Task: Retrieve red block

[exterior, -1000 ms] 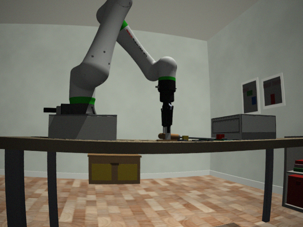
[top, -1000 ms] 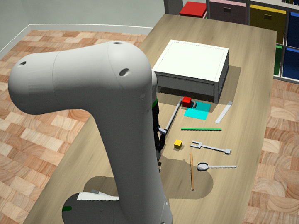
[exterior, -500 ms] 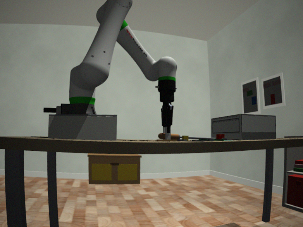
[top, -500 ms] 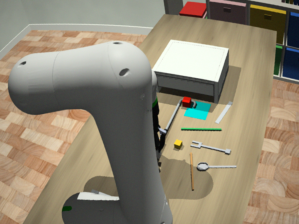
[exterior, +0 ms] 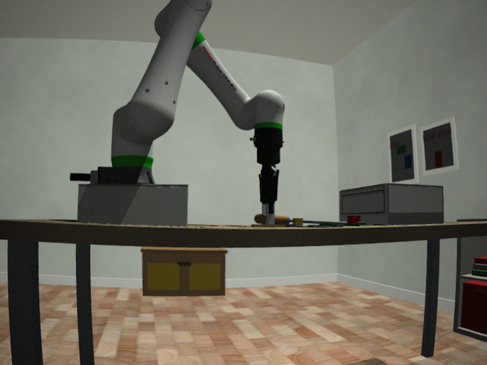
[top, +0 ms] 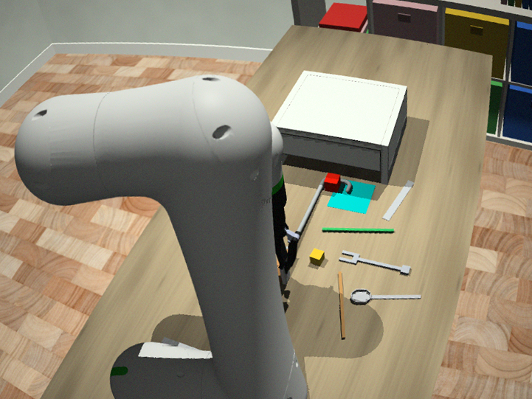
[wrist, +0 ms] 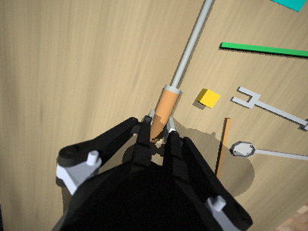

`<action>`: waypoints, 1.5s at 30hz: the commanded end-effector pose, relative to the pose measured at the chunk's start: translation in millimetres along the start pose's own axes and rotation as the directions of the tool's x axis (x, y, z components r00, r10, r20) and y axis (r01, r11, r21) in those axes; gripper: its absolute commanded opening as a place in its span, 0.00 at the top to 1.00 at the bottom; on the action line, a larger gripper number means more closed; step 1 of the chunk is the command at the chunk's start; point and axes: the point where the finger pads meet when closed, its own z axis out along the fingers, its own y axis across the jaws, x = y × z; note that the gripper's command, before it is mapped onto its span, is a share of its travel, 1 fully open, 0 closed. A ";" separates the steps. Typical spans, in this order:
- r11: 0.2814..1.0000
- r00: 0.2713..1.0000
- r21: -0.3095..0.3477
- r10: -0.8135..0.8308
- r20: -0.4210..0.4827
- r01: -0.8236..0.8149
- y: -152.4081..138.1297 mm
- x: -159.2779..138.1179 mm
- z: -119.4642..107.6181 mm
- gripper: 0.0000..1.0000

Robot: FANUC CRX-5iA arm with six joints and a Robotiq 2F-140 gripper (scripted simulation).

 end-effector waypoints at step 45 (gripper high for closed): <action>1.000 1.000 0.000 -0.001 0.000 0.001 61.4 -15.5 -0.1 1.00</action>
